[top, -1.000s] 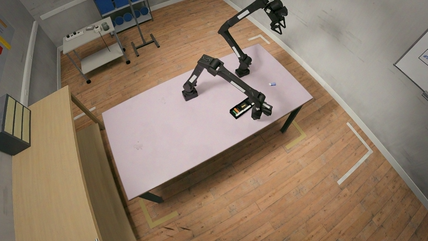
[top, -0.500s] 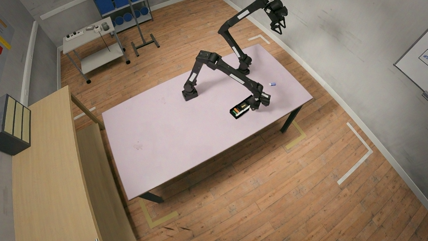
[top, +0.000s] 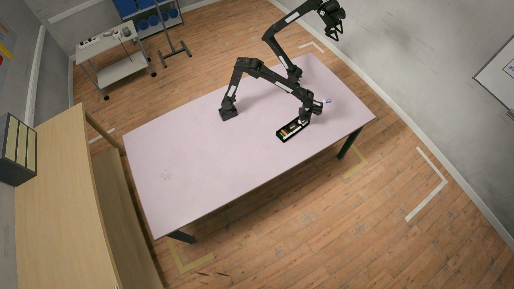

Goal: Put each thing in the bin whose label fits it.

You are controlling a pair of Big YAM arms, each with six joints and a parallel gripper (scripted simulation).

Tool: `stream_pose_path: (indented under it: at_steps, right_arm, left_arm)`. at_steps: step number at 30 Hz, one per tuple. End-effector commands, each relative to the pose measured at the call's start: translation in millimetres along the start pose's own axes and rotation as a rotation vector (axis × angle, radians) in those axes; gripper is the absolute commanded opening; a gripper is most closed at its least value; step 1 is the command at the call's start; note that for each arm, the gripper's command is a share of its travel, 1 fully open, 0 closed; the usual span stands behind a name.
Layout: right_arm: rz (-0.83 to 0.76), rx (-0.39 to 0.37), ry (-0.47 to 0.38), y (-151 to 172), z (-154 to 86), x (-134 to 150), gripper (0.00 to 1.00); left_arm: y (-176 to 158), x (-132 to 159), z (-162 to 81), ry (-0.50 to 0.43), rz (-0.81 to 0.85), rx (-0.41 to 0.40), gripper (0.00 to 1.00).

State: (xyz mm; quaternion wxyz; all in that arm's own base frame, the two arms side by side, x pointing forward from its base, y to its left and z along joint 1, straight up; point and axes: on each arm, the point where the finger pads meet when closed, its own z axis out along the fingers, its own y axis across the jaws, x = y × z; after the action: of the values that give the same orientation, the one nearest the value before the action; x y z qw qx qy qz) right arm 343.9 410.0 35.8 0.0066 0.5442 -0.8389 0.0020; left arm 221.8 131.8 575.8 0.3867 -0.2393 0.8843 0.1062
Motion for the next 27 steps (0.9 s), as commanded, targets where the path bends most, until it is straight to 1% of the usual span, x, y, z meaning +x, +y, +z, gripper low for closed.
stream_pose_path:
  at_steps: [1,5,7,8,10,11,15,16,17,18,20,21,22,25,27]
  right_arm:
    - [-0.156,0.013,-0.034,24,-16,-11,0.2]
    - [-0.264,0.013,-0.029,47,-16,-12,0.2]
    - [-0.322,0.014,-0.028,47,-16,-12,0.2]
    - [-0.354,0.014,-0.028,46,-15,-11,0.2]
    - [-0.354,0.014,-0.028,46,-15,-11,0.2]
    - [-0.431,0.013,-0.025,34,-6,-7,0.2]
    - [-0.543,0.014,-0.025,28,-5,-5,0.2]
    - [-0.569,0.014,-0.025,27,-4,-8,0.2]
    - [-0.59,0.027,-0.046,23,-12,-22,0.2]
    - [-0.609,0.033,-0.059,22,-15,-28,0.2]
    - [-0.627,0.035,-0.064,25,-15,-29,0.2]
    - [-0.644,0.031,-0.059,35,-13,-28,0.2]
    - [-0.646,0.025,-0.049,39,-10,-23,0.2]
    - [-0.646,0.02,-0.037,43,-8,-14,0.2]
    - [-0.646,0.02,-0.037,43,-8,-14,0.2]
  left_arm:
    - [-4,-10,-29,-0.062,0.002,0.006,1.0]
    - [-4,-10,-29,-0.062,0.002,0.006,1.0]
    - [-4,-10,-29,-0.062,0.002,0.006,1.0]
    - [-4,-10,-29,-0.062,0.002,0.006,1.0]
    - [-4,-10,-29,-0.062,0.002,0.006,1.0]
    - [-4,-10,-29,-0.062,0.002,0.006,1.0]
    - [-4,-10,-29,-0.062,0.002,0.006,1.0]
    - [-4,-10,-29,-0.062,0.002,0.006,1.0]
    - [-4,-10,-29,-0.062,0.002,0.006,1.0]
    - [-4,-10,-29,-0.062,0.002,0.006,1.0]
    - [-4,-10,-29,-0.062,0.002,0.006,1.0]
    - [-4,-10,-29,-0.062,0.002,0.006,1.0]
    - [-4,-10,-29,-0.062,0.002,0.006,1.0]
    - [-4,-10,-29,-0.062,0.002,0.006,1.0]
    - [-4,-10,-29,-0.062,0.002,0.006,1.0]
